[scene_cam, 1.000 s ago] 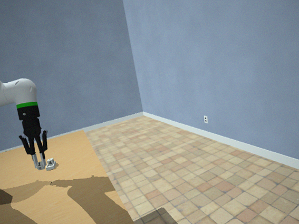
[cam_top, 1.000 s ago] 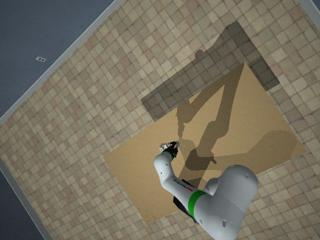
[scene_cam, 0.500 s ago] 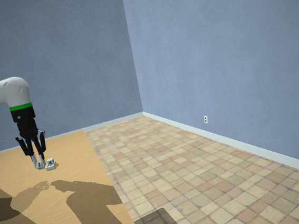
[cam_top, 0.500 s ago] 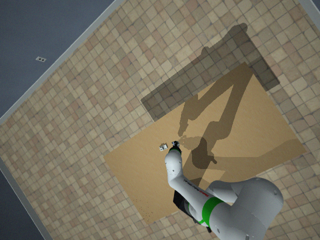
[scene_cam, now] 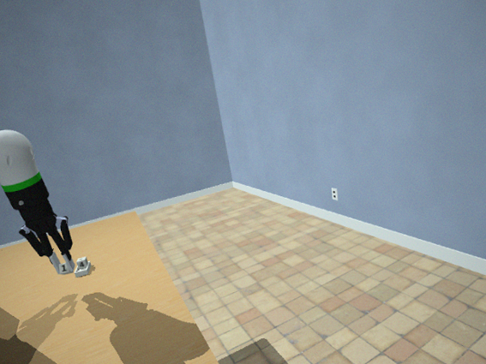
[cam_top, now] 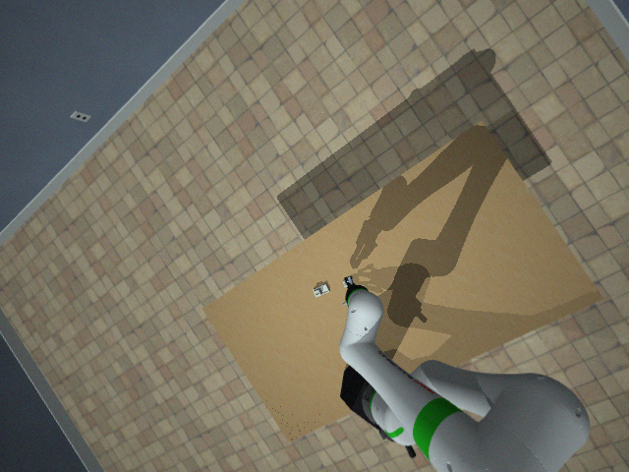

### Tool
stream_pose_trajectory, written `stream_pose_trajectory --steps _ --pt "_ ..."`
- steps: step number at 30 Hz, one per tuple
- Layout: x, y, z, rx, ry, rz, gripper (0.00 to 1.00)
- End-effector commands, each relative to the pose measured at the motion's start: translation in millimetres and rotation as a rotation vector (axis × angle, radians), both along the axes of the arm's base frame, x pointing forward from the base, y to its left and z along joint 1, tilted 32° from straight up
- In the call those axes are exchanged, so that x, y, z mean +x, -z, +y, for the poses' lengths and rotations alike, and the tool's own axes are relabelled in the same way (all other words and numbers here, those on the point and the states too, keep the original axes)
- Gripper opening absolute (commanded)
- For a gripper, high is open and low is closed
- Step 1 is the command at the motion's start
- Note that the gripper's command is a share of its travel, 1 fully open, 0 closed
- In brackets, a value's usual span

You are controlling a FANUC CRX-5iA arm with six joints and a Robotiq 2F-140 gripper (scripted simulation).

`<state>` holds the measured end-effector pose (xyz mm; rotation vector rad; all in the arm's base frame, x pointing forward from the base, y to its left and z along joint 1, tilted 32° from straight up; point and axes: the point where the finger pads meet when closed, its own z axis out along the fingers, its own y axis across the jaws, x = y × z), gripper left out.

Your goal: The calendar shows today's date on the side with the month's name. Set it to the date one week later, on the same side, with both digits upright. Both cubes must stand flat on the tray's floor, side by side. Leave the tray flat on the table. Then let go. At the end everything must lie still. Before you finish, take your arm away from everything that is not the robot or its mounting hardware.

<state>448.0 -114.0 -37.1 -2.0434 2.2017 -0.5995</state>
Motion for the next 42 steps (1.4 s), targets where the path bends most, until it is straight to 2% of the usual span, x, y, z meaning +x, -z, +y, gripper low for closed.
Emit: stream_pose_trajectory --steps 1,13,19,28,42 --pt "1 -2 -2 0.019 -0.002 0.014 0.16" --pt "-2 -2 -15 0.049 -0.002 0.032 0.16" --pt "-7 -1 -24 0.116 -0.016 0.047 0.16" --pt "-3 -1 -12 0.237 -0.070 0.020 0.16" --pt "0 -2 -10 0.269 -0.087 0.007 0.16"
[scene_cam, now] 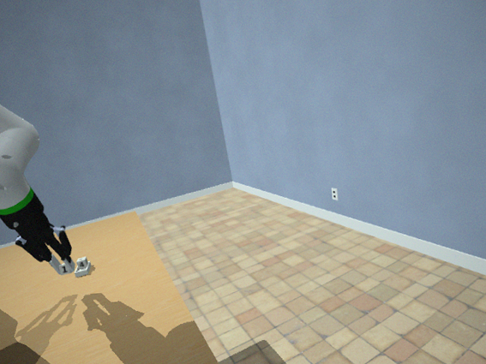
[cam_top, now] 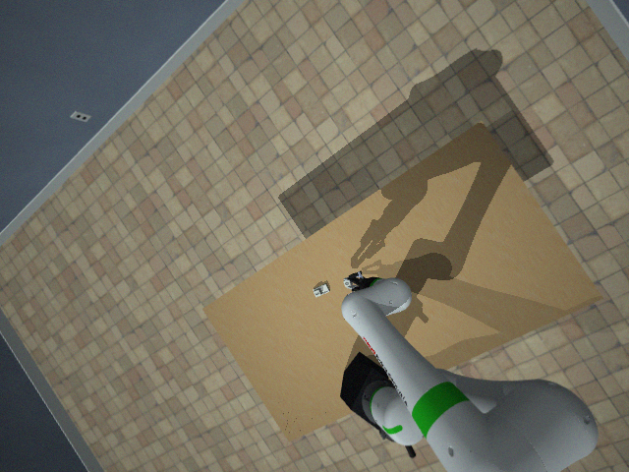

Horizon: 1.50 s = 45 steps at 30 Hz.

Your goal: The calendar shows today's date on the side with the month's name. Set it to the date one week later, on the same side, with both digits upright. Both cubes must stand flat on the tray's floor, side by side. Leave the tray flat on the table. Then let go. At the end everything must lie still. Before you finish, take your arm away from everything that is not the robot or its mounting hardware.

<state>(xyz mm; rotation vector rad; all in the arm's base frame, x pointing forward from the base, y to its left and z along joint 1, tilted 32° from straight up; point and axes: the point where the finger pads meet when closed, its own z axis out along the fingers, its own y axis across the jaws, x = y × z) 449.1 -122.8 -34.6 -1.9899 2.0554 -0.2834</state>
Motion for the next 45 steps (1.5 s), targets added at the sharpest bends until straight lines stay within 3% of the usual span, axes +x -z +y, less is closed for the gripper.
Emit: stream_pose_trajectory --steps 1,6,11,19,45 --pt "-2 1 -2 0.012 -0.003 0.007 0.16" --pt "-6 4 -6 0.037 -0.006 0.023 0.16" --pt "-11 8 -9 0.128 -0.032 0.039 0.16" --pt "0 1 -5 0.252 -0.086 -0.009 0.16" --pt "1 3 -9 0.252 -0.086 -0.009 0.16"
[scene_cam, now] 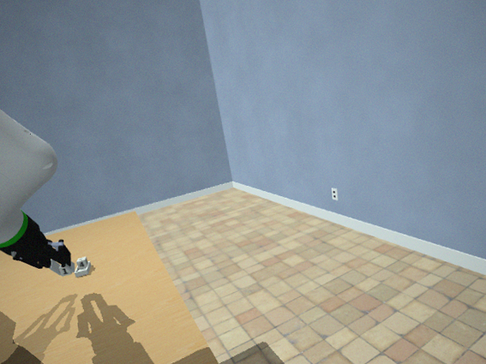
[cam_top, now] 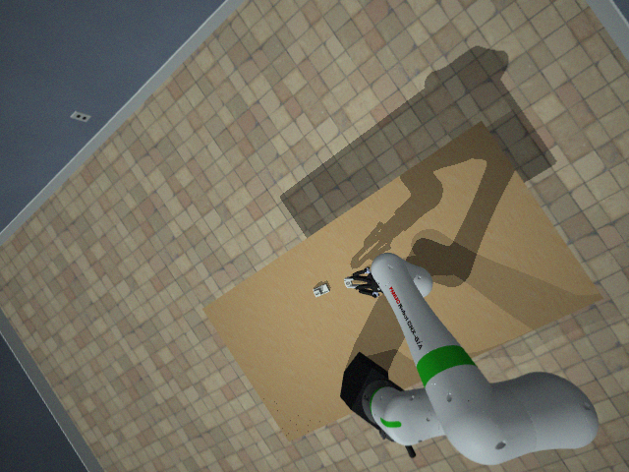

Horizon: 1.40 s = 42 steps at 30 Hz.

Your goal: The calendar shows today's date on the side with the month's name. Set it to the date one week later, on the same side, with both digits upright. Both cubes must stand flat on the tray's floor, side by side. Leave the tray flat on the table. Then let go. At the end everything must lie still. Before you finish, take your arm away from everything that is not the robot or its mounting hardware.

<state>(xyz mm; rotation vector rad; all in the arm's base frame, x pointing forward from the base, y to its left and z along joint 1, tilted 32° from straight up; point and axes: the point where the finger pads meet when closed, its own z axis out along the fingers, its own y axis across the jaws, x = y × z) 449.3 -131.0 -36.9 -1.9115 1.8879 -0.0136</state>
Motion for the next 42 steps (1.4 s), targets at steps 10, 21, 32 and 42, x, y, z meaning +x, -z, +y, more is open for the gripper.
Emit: stream_pose_trajectory --steps 10,21,32,42 --pt "2 7 -4 0.000 0.000 0.000 0.16" --pt "6 20 -11 0.000 0.000 0.000 0.16" --pt "11 34 -18 0.000 0.000 0.000 0.16" --pt "15 46 -25 0.000 0.000 0.000 0.16"
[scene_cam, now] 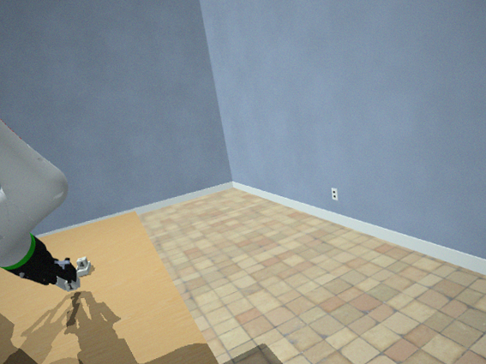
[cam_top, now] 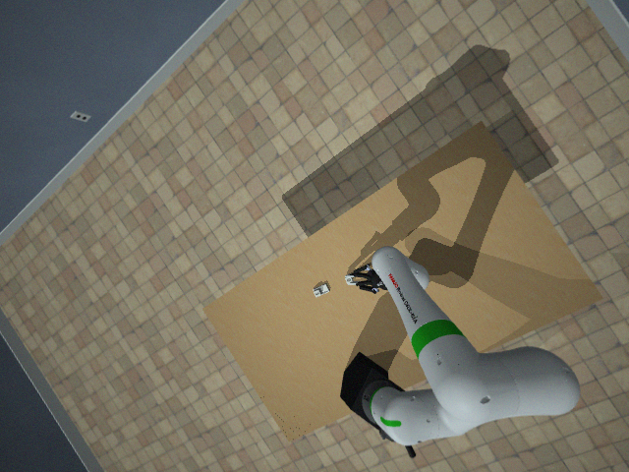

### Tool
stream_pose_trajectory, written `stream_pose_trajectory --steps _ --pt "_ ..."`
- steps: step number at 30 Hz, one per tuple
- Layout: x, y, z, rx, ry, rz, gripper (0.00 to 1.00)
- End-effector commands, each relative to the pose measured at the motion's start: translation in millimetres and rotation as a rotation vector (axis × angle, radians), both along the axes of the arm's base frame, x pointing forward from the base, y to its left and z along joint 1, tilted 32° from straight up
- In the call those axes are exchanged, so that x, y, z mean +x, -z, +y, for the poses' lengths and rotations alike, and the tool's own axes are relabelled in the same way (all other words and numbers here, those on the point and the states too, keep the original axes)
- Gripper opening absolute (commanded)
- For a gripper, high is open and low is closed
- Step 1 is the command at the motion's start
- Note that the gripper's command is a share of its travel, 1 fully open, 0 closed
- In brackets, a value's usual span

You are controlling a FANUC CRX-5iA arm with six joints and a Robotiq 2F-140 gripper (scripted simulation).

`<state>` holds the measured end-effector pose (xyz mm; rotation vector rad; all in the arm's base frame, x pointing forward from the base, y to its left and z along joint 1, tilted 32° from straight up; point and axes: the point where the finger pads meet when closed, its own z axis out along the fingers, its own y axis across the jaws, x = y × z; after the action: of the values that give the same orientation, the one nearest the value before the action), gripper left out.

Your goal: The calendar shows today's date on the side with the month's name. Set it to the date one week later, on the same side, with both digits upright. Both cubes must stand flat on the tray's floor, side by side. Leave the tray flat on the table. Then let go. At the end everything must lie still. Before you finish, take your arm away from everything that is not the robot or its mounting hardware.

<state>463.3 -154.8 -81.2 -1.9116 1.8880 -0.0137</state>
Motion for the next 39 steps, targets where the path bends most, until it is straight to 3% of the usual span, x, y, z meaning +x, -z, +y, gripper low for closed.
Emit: stream_pose_trajectory --steps 1,39 --pt "1.1 2.9 -1.6 0.000 0.000 0.000 0.16" --pt "3.0 9.0 -4.9 0.000 0.000 0.000 0.16"
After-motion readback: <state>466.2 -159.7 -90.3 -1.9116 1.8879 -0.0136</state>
